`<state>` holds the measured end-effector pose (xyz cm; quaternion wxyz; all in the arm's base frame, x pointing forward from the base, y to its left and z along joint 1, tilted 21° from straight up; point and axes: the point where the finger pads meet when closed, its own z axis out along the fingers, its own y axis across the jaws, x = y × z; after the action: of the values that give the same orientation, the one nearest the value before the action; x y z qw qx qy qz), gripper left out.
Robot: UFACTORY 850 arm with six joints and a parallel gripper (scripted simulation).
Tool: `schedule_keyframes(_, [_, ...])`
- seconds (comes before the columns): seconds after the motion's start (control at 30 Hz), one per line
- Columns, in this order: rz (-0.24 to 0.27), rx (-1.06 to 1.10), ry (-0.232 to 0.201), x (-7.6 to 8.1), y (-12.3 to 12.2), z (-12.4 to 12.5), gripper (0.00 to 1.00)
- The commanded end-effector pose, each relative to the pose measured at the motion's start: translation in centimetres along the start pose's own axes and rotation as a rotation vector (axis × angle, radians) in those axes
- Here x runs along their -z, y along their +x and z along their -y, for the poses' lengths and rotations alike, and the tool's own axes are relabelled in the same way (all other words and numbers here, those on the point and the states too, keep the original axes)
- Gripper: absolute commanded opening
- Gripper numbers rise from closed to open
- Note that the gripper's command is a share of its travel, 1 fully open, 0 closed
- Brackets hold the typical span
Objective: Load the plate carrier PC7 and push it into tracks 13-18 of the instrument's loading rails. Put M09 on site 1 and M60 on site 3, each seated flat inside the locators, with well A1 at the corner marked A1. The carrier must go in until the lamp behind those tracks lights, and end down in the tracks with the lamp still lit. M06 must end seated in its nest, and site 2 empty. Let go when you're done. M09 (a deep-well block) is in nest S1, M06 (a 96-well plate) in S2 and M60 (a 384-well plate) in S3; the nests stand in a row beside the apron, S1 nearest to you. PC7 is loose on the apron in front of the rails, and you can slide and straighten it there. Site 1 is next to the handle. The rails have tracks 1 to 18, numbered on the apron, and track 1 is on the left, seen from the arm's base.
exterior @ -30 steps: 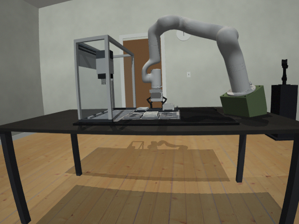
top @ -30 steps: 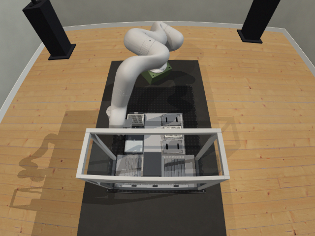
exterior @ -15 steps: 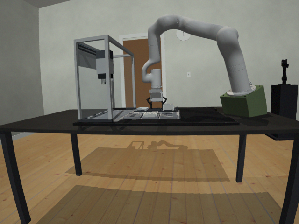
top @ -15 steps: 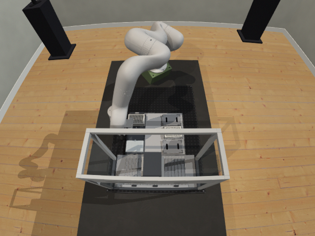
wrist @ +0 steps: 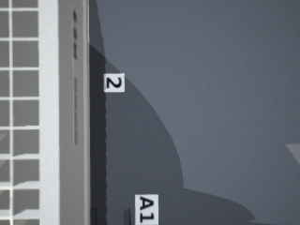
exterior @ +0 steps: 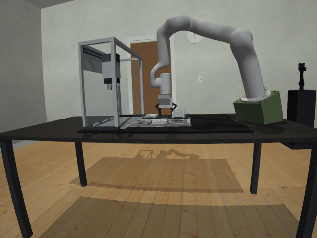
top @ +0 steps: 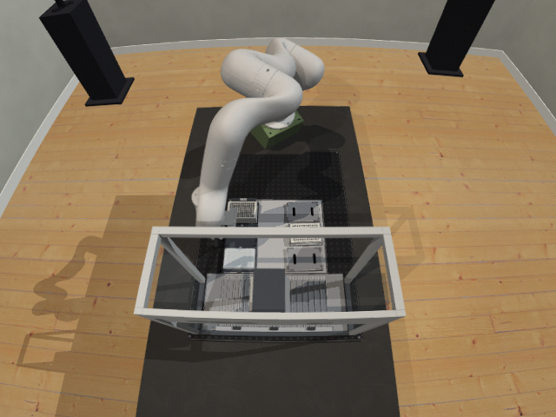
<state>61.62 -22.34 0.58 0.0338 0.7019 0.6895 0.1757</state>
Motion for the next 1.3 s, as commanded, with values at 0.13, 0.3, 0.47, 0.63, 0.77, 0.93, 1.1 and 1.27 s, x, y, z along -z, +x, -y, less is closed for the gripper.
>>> schedule_keyframes(0.13, [0.0,0.0,-0.002,0.07,0.44,-0.09,1.0])
schedule_keyframes(0.3, [0.0,0.0,-0.002,0.07,0.59,-0.09,1.0])
schedule_keyframes(0.47, [0.0,0.0,-0.002,0.07,0.82,-0.09,1.0])
schedule_keyframes(0.63, [0.0,0.0,-0.002,0.07,0.81,-0.09,1.0])
schedule_keyframes(0.77, [0.0,0.0,-0.002,0.07,0.82,-0.09,1.0])
schedule_keyframes(0.93, [0.0,0.0,-0.002,0.07,0.81,-0.09,1.0])
schedule_keyframes(1.1, [0.0,0.0,-0.002,0.07,0.81,-0.09,1.0])
schedule_keyframes(1.27, [0.0,0.0,-0.002,0.07,0.55,-0.08,1.0])
